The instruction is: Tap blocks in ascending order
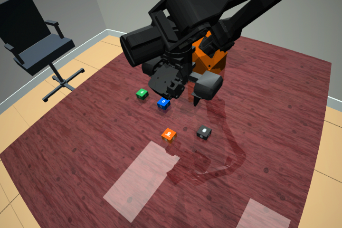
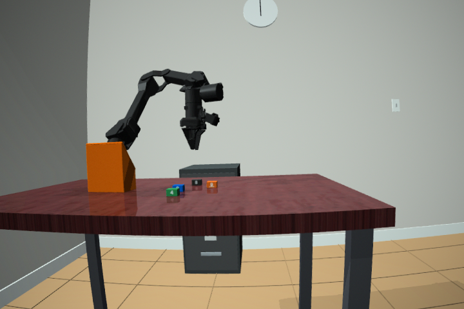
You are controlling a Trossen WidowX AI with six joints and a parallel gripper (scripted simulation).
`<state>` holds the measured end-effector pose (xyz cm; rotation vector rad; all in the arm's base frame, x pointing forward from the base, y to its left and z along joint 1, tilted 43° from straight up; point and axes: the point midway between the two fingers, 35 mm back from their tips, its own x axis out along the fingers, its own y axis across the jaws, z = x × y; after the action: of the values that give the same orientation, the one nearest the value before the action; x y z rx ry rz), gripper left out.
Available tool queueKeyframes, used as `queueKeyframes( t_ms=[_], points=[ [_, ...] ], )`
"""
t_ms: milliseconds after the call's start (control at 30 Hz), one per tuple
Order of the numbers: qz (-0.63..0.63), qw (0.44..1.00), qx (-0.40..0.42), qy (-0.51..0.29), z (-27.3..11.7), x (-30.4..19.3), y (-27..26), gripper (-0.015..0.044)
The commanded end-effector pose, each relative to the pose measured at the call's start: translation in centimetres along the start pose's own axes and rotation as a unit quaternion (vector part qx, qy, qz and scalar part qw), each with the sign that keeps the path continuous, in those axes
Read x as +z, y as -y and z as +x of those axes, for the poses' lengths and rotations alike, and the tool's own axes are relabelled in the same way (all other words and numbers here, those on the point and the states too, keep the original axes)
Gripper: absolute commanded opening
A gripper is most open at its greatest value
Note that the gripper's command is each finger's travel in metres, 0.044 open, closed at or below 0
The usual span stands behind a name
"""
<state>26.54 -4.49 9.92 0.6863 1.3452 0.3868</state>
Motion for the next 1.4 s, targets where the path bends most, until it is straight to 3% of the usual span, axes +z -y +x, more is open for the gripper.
queueKeyframes(
  t_ms=[0, 767, 1033, 1367],
  points=[
    [-0.001, 1.000, 0.011, 0.002, -0.2, 0.0, -5.5, 0.0400],
    [-0.002, 1.000, 0.014, 0.001, -0.2, 0.0, -6.5, 0.0400],
    [-0.003, 1.000, 0.012, 0.002, -0.1, 5.3, 0.9, 0.0400],
    [-0.003, 1.000, 0.013, 0.002, -0.1, 5.4, 1.1, 0.0400]
  ],
)
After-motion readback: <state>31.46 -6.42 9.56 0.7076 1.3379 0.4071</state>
